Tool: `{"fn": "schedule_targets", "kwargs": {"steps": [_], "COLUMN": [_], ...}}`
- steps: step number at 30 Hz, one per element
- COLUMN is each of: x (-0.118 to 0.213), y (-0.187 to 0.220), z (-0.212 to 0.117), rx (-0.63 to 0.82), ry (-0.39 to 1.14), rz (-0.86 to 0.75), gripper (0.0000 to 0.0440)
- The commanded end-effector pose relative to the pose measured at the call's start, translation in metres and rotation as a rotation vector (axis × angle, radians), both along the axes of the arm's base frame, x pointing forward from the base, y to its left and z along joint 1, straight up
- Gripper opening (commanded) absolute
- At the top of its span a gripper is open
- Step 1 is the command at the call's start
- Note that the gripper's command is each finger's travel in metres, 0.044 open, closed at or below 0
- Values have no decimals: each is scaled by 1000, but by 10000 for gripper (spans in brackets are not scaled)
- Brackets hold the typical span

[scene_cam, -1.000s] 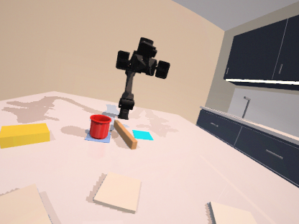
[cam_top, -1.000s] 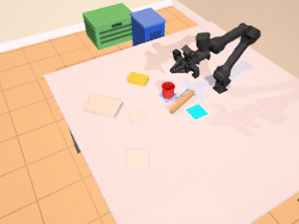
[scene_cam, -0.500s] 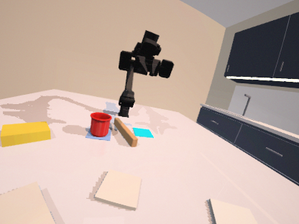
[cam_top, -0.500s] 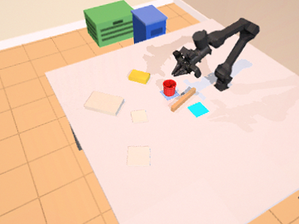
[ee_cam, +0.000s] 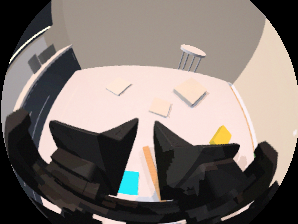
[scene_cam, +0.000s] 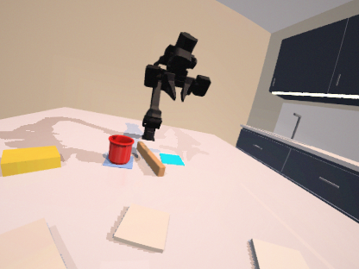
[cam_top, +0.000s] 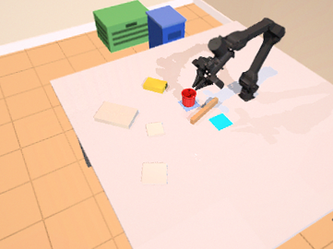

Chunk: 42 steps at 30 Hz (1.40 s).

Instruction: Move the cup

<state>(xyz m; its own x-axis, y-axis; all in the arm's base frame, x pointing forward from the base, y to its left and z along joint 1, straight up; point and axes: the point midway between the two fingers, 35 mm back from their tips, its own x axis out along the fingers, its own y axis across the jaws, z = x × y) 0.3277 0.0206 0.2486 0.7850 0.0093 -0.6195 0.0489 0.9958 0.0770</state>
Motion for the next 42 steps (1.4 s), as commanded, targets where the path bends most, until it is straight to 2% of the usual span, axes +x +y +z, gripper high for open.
{"fn": "schedule_targets", "kwargs": {"steps": [1, 22, 42], "x": [-1, -14, -29], "y": [0, -8, -36], "z": [-4, -31, -58], "rx": [-5, -75, -169], "ry": [56, 397, 705], "rz": [-6, 14, 85], "gripper": [91, 120, 115]}}
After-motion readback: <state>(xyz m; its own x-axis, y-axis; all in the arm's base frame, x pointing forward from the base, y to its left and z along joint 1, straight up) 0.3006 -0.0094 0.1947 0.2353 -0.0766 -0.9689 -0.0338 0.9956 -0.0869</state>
